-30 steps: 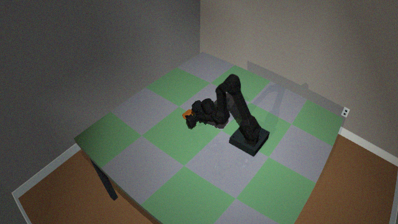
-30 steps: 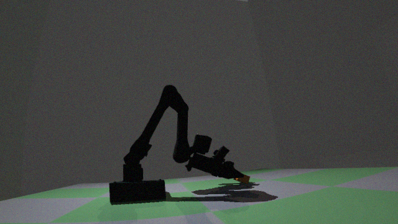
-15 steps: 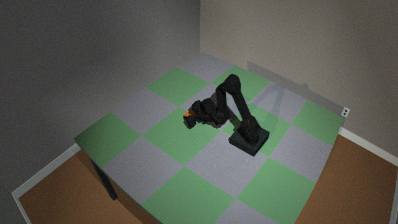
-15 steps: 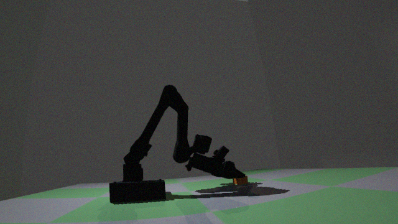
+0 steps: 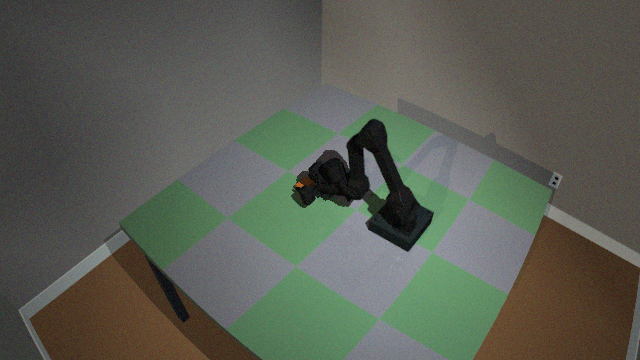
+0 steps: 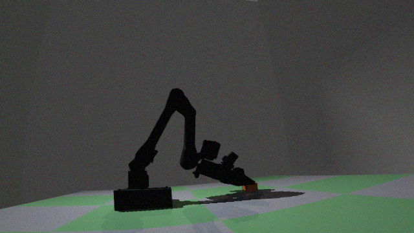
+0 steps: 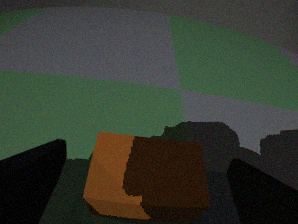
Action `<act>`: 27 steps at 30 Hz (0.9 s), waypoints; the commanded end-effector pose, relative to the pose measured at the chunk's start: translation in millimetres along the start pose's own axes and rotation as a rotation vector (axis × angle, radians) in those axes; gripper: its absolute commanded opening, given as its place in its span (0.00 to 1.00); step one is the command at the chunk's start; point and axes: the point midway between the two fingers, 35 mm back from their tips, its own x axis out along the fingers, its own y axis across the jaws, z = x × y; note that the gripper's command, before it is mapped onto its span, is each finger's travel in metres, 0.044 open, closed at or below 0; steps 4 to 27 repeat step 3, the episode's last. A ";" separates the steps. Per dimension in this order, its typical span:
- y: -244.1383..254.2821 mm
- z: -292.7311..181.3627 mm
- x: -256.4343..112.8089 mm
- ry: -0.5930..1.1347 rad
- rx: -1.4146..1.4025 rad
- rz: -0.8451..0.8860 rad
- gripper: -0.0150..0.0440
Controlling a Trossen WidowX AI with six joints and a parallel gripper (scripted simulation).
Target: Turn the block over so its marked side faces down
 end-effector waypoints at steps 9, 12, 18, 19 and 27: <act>-0.3 -0.6 0.0 0.001 0.003 -0.003 1.00; -0.3 -0.6 0.0 0.001 0.003 -0.003 1.00; -0.3 -0.6 0.0 0.001 0.003 -0.003 1.00; -0.3 -0.6 0.0 0.001 0.003 -0.003 1.00; -0.3 -0.6 0.0 0.001 0.003 -0.003 1.00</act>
